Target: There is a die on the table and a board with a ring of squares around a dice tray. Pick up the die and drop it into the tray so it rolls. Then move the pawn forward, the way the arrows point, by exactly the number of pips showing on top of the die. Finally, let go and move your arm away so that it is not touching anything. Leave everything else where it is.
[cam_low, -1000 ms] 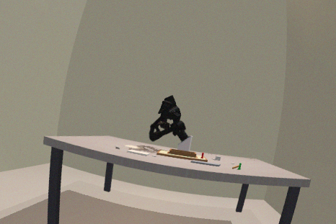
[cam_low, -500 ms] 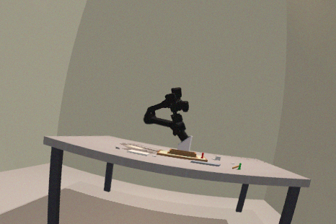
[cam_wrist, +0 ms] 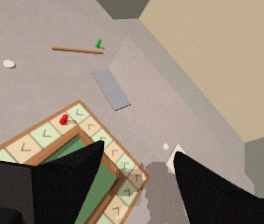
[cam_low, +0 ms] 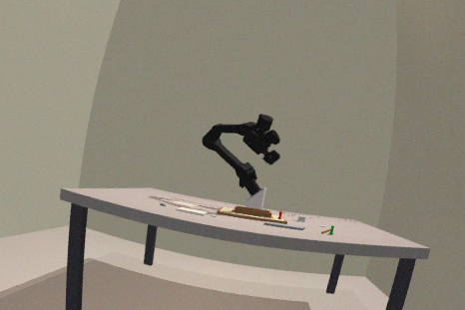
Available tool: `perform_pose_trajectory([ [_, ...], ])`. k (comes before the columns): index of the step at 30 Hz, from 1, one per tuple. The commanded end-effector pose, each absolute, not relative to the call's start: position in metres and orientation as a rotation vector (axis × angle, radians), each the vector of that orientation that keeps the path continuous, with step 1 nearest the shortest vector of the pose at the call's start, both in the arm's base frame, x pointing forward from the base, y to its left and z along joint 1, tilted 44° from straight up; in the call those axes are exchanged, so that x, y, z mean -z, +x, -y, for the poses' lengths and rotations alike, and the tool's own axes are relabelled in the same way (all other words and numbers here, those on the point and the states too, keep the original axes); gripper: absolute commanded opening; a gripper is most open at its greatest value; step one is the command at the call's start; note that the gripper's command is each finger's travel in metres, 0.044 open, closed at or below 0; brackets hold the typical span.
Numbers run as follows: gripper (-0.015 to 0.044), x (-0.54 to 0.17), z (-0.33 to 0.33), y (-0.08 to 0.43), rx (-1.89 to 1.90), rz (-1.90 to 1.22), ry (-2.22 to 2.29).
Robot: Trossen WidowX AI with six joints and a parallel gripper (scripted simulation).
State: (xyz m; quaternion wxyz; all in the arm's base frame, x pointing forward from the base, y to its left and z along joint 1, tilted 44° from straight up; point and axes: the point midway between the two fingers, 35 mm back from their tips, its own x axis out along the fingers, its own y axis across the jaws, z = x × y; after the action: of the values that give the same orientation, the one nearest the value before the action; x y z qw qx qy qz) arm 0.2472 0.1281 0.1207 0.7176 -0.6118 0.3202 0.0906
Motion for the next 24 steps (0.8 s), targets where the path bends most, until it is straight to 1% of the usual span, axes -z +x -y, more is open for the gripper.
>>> perform_pose_trajectory([
  [1, 0.0275, -0.059, -0.169, 0.248, -0.15, -0.937, -0.995],
  [12, 0.0275, 0.02, -0.19, 0.234, 0.124, -1.169, -0.621],
  [24, 0.0275, 0.109, -0.187, 0.201, 0.598, -1.287, -0.277],
])
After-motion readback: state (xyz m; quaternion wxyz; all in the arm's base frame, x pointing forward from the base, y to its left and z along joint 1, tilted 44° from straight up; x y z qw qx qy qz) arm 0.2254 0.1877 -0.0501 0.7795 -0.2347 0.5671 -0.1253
